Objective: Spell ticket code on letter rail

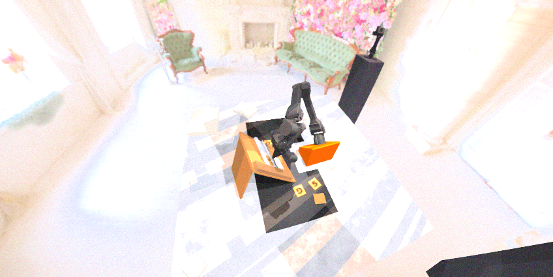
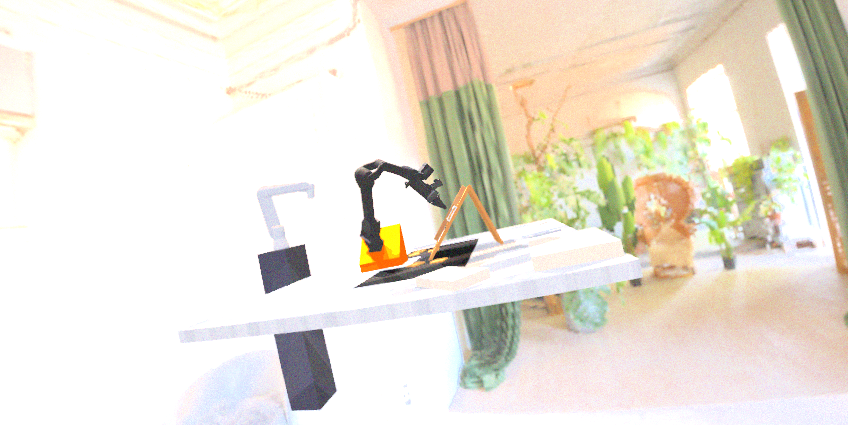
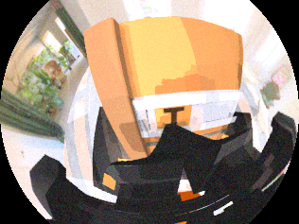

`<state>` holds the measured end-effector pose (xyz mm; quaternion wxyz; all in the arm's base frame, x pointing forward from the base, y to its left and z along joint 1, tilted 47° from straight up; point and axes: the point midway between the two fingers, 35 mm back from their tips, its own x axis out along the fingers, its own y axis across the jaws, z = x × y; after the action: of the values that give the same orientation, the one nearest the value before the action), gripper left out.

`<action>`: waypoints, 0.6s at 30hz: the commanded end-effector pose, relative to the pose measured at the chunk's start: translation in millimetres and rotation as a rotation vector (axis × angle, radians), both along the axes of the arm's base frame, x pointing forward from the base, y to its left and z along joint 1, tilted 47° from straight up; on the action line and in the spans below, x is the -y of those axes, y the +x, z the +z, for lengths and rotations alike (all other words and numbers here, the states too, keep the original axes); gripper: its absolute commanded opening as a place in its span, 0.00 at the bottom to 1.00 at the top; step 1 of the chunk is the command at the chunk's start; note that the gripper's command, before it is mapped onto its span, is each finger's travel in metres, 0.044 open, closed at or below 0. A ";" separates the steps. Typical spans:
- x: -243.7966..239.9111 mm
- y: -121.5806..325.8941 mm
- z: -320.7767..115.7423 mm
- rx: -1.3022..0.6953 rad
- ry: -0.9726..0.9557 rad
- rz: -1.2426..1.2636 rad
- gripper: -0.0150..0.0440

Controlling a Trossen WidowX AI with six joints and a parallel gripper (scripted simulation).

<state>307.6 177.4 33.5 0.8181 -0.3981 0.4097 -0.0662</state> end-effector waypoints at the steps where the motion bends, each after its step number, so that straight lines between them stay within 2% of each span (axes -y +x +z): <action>1: 4.9 9.2 2.9 -0.138 -0.005 -0.152 0.25; 9: 25.9 16.5 31.7 -0.274 -0.101 -0.375 0.25; 18: 28.0 16.8 34.8 -0.284 -0.110 -0.393 0.25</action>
<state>324.5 153.3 63.4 0.7127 -0.3660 0.5719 -0.1760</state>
